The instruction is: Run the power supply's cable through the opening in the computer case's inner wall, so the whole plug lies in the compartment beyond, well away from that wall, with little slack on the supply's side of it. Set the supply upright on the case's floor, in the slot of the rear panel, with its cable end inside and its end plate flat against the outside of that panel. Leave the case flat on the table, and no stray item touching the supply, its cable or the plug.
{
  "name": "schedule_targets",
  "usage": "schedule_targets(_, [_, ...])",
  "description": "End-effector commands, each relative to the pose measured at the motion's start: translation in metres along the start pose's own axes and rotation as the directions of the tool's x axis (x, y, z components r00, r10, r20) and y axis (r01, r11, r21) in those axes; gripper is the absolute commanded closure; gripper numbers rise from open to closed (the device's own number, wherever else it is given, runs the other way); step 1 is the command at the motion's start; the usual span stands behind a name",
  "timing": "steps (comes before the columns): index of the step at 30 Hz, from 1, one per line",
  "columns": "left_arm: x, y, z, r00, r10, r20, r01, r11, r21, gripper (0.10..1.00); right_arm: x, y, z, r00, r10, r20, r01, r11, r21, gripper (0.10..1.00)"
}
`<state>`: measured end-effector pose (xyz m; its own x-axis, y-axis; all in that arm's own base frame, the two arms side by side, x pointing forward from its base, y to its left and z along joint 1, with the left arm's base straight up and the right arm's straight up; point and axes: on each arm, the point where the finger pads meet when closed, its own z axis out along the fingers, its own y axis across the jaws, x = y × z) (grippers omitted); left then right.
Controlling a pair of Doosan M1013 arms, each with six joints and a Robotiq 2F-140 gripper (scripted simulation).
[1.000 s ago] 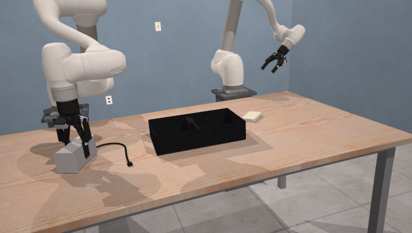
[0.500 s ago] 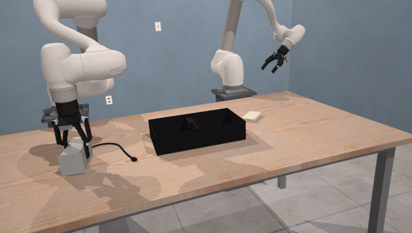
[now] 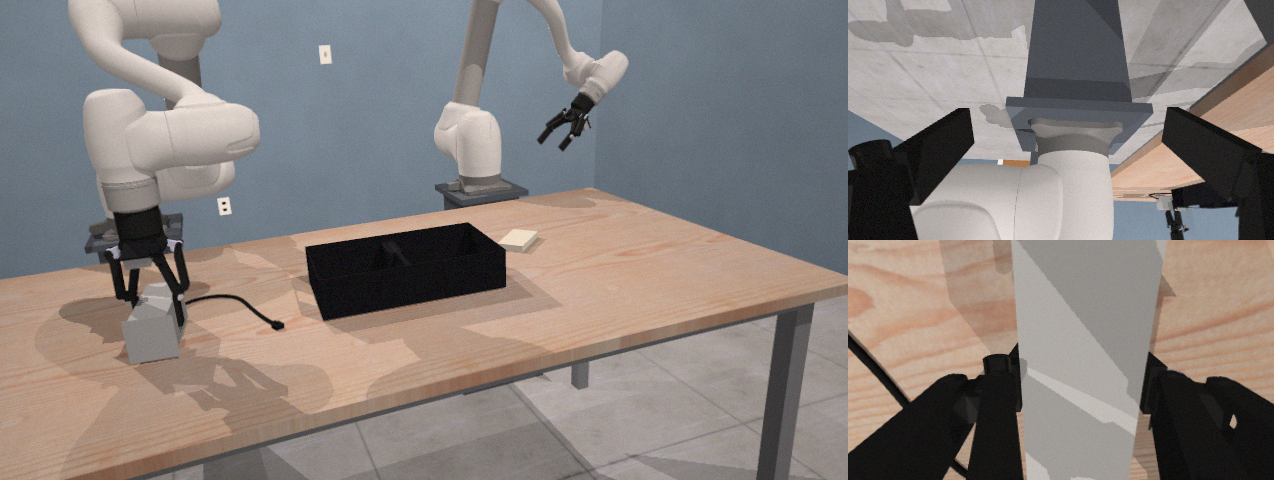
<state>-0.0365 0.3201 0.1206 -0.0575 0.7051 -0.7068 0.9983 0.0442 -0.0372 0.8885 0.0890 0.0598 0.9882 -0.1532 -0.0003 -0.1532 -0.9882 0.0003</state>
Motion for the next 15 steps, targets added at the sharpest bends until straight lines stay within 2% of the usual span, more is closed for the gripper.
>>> schedule_targets(1, [0.0000,-0.0001,-0.0004,1.000,0.000,-0.001,0.000,1.000,0.000,0.098,0.0005,-0.0002,-0.0013,1.000,-0.001,-0.002,0.001,1.000,0.001,0.999])
schedule_targets(15, [0.0000,-0.0001,-0.0004,1.000,0.000,-0.001,0.000,1.000,0.000,0.098,0.0005,-0.0002,0.0015,1.000,-0.002,-0.002,0.002,1.000,0.001,0.999])
